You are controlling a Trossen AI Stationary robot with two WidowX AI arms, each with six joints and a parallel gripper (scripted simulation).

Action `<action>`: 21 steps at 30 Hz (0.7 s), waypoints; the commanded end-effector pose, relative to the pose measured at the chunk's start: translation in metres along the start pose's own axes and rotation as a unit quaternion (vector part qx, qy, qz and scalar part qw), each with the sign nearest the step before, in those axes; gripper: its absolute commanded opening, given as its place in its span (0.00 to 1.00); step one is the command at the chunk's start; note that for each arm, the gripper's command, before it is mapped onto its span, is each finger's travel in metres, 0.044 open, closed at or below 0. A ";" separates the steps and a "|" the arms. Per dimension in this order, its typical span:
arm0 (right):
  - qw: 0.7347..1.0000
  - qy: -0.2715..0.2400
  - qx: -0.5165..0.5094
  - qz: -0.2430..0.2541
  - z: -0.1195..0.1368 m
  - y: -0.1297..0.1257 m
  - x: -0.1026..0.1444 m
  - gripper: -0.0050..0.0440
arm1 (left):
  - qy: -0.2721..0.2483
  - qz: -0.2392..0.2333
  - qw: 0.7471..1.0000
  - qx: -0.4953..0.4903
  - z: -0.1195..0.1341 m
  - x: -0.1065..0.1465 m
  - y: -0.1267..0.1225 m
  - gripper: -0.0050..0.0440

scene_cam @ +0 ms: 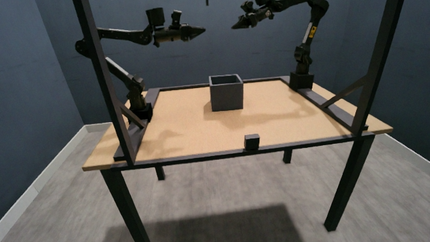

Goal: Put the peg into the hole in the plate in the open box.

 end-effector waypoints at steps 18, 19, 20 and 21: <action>0.975 -0.219 0.029 0.018 0.019 -0.019 0.091 0.34 | -0.009 0.000 1.000 -0.001 -0.006 0.002 0.000 1.00; 0.974 -0.223 0.029 0.019 0.019 -0.019 0.092 0.34 | -0.009 0.000 1.000 -0.001 -0.006 0.002 0.000 1.00; 0.974 -0.226 0.030 0.019 0.019 -0.019 0.093 0.34 | -0.009 0.000 1.000 -0.001 -0.006 0.002 0.000 1.00; 0.974 -0.226 0.030 0.019 0.019 -0.019 0.093 0.34 | -0.009 0.000 1.000 -0.001 -0.006 0.002 0.000 1.00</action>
Point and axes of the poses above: on each arm, the point midway between the two fingers, 35 mm back from their tips, its own x axis back along the fingers, its own y axis across the jaws, z = x × y, the point moved 6 cm from there along x, back along the fingers
